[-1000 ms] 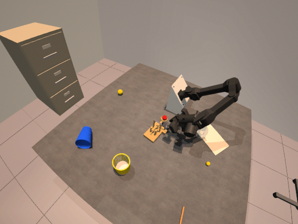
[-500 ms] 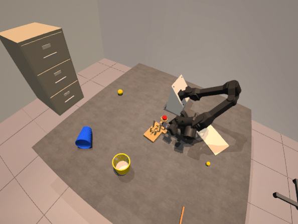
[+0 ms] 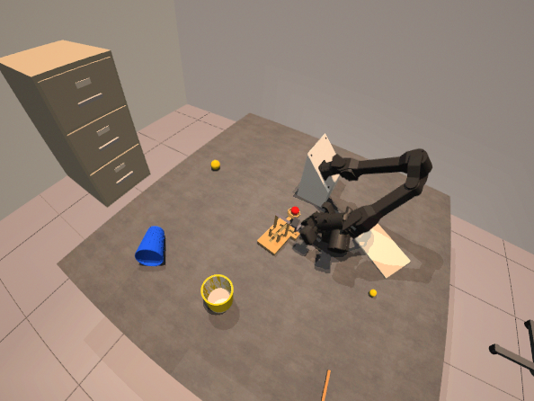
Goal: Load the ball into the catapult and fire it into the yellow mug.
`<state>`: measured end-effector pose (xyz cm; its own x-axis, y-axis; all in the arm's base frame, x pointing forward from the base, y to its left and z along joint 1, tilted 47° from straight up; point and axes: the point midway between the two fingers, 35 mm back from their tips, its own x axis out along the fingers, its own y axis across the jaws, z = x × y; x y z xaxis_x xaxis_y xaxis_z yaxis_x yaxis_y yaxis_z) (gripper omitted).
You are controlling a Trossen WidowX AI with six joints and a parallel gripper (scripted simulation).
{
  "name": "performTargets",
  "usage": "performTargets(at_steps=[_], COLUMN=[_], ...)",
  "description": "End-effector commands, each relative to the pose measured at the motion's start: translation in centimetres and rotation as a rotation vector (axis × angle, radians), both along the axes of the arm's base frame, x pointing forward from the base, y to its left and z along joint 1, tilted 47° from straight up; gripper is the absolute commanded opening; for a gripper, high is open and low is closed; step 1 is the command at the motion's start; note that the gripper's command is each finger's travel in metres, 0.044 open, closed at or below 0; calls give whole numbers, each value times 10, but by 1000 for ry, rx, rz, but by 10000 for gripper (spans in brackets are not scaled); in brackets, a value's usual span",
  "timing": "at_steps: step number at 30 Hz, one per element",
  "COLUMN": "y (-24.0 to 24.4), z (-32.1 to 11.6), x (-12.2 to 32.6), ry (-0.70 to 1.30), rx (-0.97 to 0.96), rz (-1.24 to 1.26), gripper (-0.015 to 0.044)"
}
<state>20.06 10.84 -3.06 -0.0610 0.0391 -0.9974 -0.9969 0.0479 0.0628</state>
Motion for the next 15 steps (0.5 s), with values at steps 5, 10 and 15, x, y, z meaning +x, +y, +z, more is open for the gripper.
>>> performTargets(at_steps=[5, 10, 15], y=[16, 4, -30], z=[-17, 21, 102], x=[-3, 9, 8], ry=[5, 1, -3], rx=[2, 2, 0], rz=[-2, -1, 1], gripper=[0, 0, 0])
